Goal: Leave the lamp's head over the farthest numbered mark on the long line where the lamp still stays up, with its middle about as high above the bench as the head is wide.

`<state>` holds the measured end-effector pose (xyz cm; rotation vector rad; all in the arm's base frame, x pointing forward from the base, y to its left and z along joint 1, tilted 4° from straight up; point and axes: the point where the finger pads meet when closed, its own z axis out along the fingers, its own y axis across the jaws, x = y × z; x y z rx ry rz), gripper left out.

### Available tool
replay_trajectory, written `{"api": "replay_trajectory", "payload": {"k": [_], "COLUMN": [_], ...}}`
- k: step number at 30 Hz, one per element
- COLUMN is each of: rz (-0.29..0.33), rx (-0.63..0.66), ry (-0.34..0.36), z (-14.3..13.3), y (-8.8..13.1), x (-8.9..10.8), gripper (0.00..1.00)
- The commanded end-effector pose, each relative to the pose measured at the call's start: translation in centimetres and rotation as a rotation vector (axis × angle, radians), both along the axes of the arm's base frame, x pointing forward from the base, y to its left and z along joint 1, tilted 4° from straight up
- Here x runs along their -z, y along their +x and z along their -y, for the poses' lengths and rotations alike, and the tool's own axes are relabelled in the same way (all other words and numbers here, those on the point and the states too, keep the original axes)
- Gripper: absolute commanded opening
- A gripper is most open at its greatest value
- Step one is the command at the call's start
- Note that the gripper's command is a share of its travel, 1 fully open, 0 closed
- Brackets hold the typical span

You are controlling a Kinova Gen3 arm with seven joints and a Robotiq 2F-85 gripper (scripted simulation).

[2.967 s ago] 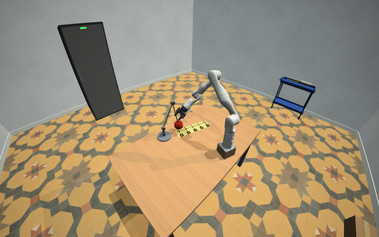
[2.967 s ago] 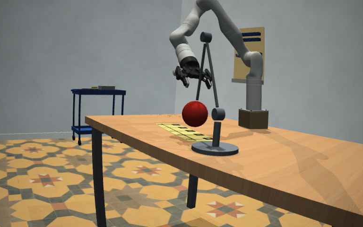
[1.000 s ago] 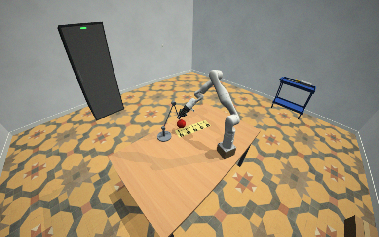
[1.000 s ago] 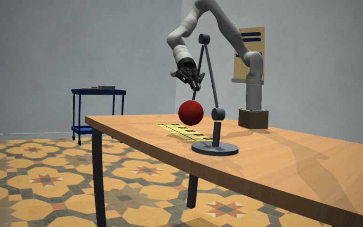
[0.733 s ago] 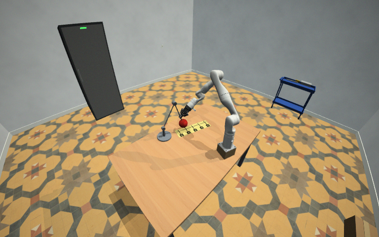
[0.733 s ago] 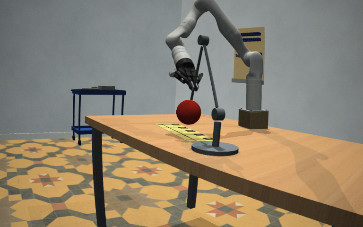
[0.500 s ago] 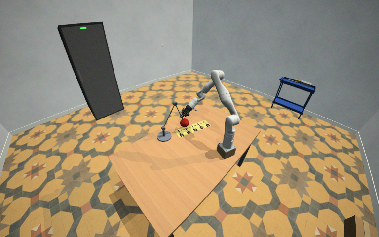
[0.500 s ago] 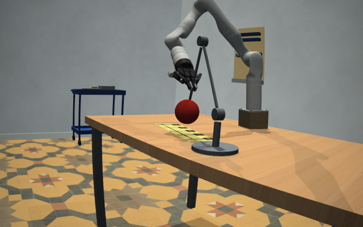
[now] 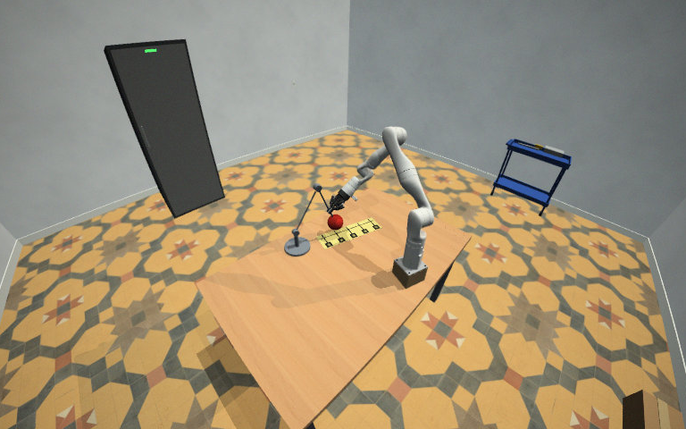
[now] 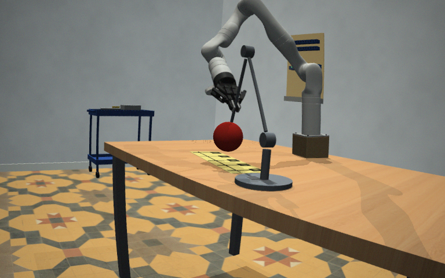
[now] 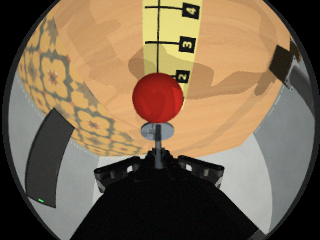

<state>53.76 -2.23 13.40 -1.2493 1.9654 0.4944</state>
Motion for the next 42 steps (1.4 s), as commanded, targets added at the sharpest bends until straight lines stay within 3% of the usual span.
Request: {"api": "replay_trajectory", "payload": {"k": [1,17,18,42], "rz": [0.0,0.0,0.0,0.001], "rx": [0.001,0.001,0.001,0.002], "ry": [-0.006,-0.006,-0.006,-0.001], "z": [0.78,0.86,0.82,0.33], "y": [-0.4,-0.45,-0.43,-0.11], "x": [0.12,-0.12,-0.11,-0.09], "gripper": [0.0,0.0,1.0,1.0]}}
